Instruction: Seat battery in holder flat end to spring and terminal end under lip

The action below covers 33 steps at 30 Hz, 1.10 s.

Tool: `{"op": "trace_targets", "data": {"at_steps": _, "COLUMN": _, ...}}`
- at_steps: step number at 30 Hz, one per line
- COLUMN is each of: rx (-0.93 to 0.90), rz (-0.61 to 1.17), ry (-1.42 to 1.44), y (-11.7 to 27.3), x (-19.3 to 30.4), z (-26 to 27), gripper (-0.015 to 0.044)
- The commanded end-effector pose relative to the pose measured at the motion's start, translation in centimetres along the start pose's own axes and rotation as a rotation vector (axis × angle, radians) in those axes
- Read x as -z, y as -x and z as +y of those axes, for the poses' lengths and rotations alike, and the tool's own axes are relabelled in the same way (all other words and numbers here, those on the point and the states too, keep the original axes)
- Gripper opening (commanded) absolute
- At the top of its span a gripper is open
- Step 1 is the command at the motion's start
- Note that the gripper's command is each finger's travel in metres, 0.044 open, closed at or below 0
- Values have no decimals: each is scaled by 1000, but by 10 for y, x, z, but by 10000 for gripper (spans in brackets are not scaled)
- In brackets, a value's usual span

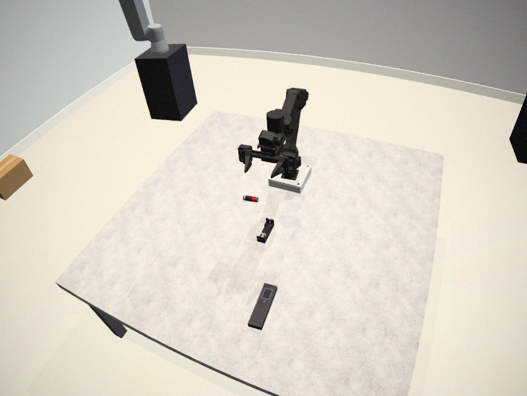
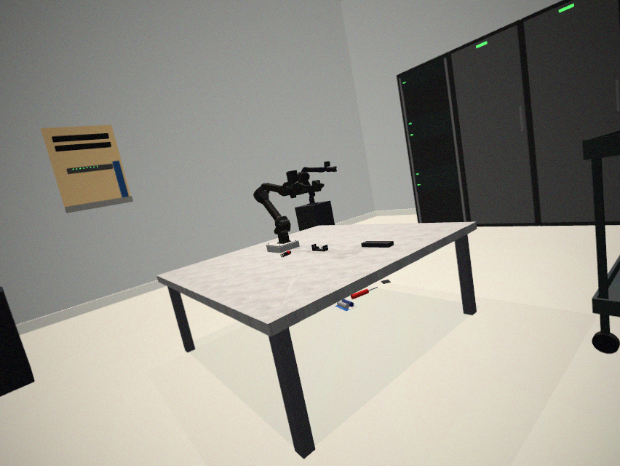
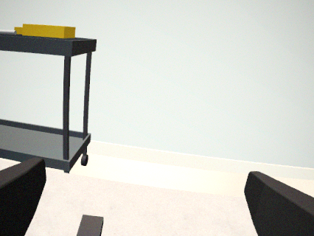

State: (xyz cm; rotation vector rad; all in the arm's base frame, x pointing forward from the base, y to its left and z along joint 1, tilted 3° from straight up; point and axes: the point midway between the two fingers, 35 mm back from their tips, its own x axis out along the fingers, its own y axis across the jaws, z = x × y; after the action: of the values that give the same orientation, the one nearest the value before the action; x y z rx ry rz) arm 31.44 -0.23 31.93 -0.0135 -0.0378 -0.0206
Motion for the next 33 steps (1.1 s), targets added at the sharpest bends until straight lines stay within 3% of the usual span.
{"op": "trace_targets", "data": {"at_steps": 1, "rx": 4, "rz": 11, "ry": 16, "y": -1, "x": 2, "z": -1, "gripper": 374}}
{"op": "trace_targets", "data": {"at_steps": 7, "rx": 50, "rz": 391, "ry": 505, "y": -5, "x": 83, "z": -52, "gripper": 229}}
{"op": "trace_targets", "data": {"at_steps": 13, "rx": -144, "rz": 829, "ry": 934, "y": 28, "x": 165, "z": -102, "gripper": 229}}
{"op": "trace_targets", "data": {"at_steps": 18, "rx": -416, "rz": 1060, "ry": 1121, "y": 68, "x": 209, "z": -123, "gripper": 229}}
{"op": "trace_targets", "data": {"at_steps": 23, "rx": -776, "rz": 1188, "ry": 1219, "y": 114, "x": 241, "z": -133, "gripper": 229}}
{"op": "trace_targets", "data": {"at_steps": 28, "rx": -1184, "rz": 1173, "ry": 1233, "y": 163, "x": 261, "z": -129, "gripper": 229}}
{"op": "trace_targets", "data": {"at_steps": 33, "rx": -1242, "rz": 1157, "ry": 1229, "y": 170, "x": 263, "z": -128, "gripper": 229}}
